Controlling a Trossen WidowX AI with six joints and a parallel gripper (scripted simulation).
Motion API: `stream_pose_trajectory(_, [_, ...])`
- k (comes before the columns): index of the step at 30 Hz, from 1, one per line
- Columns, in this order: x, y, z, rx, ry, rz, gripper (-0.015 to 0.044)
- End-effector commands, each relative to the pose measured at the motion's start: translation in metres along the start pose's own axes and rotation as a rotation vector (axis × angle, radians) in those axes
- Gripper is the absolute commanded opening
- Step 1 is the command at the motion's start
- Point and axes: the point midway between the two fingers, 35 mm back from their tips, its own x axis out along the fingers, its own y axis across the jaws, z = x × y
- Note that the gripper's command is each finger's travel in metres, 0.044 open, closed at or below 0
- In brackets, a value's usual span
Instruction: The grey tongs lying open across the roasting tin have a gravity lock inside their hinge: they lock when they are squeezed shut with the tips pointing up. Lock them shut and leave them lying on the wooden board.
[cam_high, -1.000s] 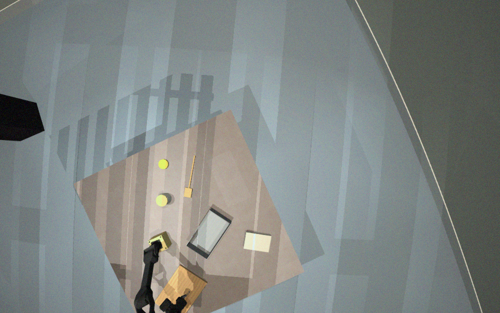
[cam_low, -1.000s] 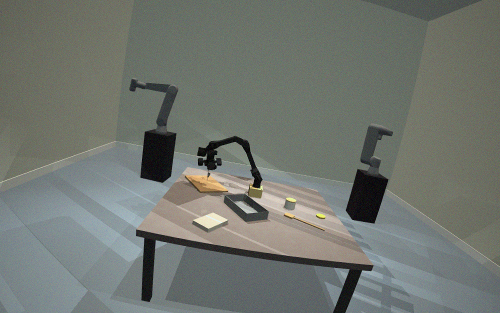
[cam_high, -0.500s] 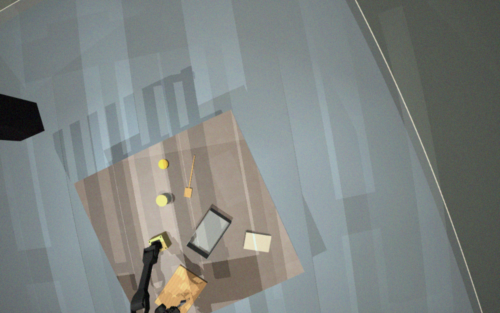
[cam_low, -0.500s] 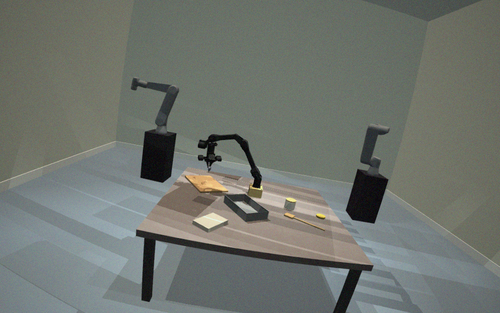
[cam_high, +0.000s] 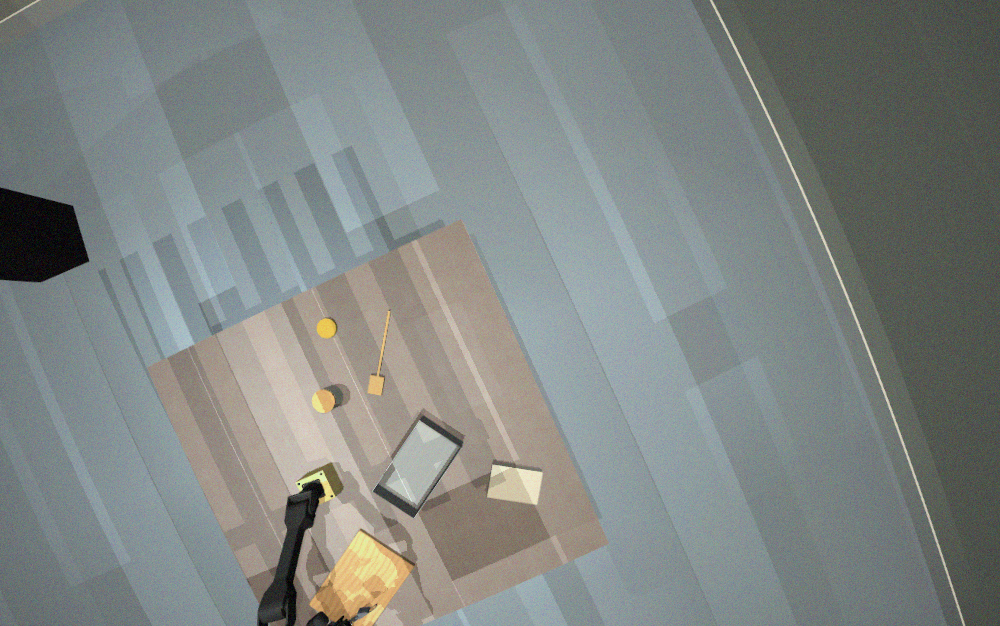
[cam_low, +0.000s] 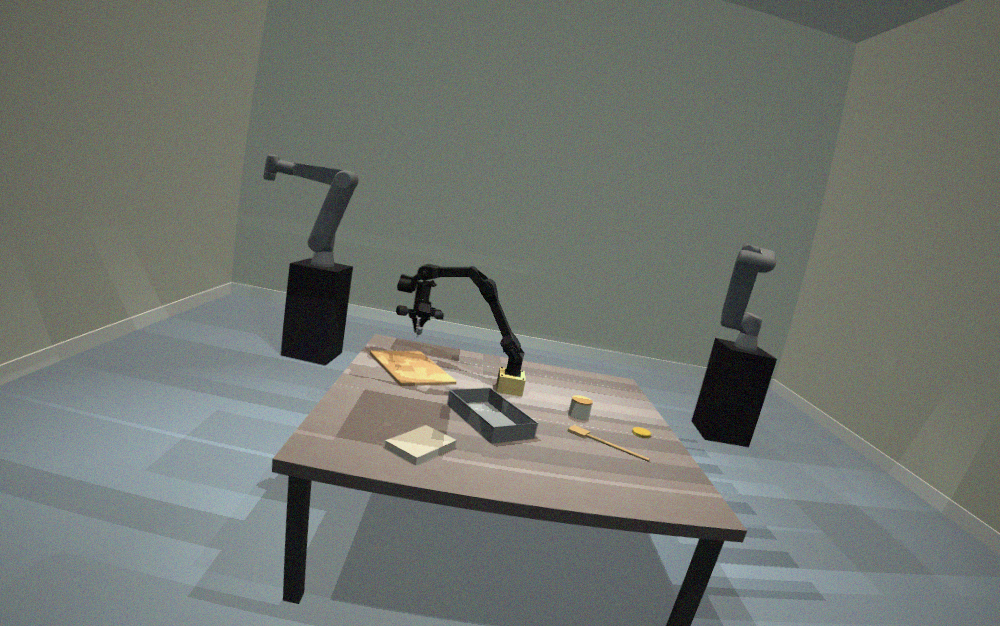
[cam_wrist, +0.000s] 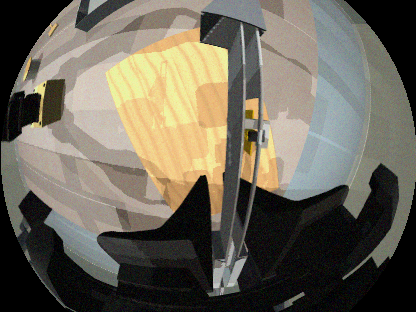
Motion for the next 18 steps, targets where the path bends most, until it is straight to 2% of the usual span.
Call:
stream_pose_trajectory(1, [0.002,-0.002,0.0,-0.004,-0.004,-0.006,-0.015])
stream_pose_trajectory(18, [0.03,-0.005,-0.001,-0.004,-0.004,-0.006,-0.015])
